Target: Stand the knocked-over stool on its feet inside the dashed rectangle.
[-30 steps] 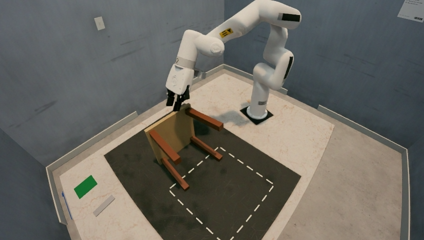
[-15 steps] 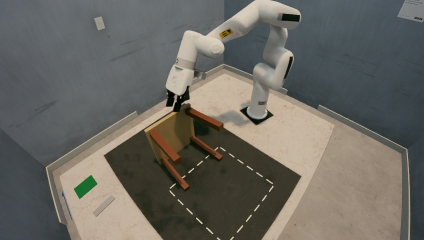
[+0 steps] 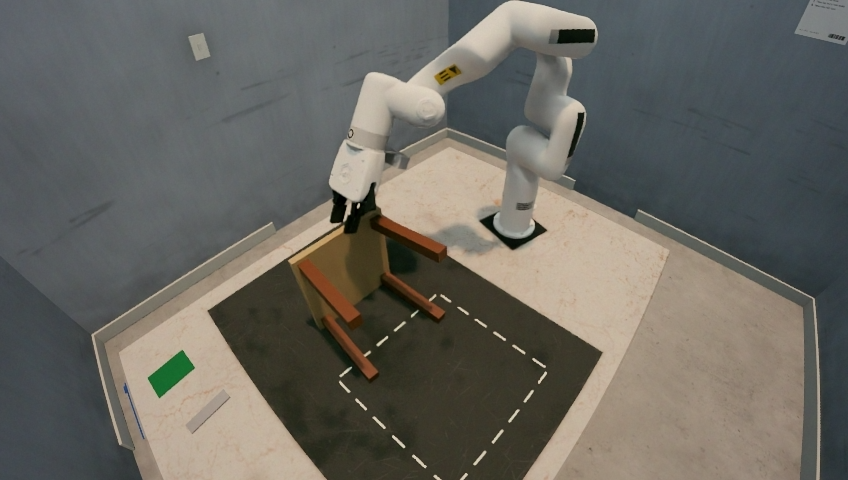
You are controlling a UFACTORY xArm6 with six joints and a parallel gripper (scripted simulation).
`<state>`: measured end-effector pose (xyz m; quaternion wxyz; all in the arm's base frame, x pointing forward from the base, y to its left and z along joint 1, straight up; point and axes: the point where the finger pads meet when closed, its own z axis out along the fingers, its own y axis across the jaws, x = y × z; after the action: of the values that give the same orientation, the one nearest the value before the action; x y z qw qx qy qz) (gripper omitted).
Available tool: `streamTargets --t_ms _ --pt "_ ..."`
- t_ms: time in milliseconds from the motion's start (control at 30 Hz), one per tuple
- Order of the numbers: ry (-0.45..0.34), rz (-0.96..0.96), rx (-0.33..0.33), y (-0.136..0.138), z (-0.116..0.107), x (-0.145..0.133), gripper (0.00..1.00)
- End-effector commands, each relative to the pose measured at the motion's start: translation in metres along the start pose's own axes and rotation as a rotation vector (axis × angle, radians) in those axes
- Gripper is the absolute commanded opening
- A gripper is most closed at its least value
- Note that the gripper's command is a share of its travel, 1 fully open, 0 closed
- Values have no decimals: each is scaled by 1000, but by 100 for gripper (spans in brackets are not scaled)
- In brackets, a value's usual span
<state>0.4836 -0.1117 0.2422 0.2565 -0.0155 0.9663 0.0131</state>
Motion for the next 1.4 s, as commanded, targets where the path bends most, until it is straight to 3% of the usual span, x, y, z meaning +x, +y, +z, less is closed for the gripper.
streamTargets --t_ms 0,467,867,900,1367 --pt "-5 -1 1 0 12 -2 45" --pt "-5 -1 1 0 39 -2 45" --pt "-5 -1 1 0 45 -3 45" --pt "-5 -1 1 0 45 -3 21" --pt "-5 -1 1 0 45 -3 21"
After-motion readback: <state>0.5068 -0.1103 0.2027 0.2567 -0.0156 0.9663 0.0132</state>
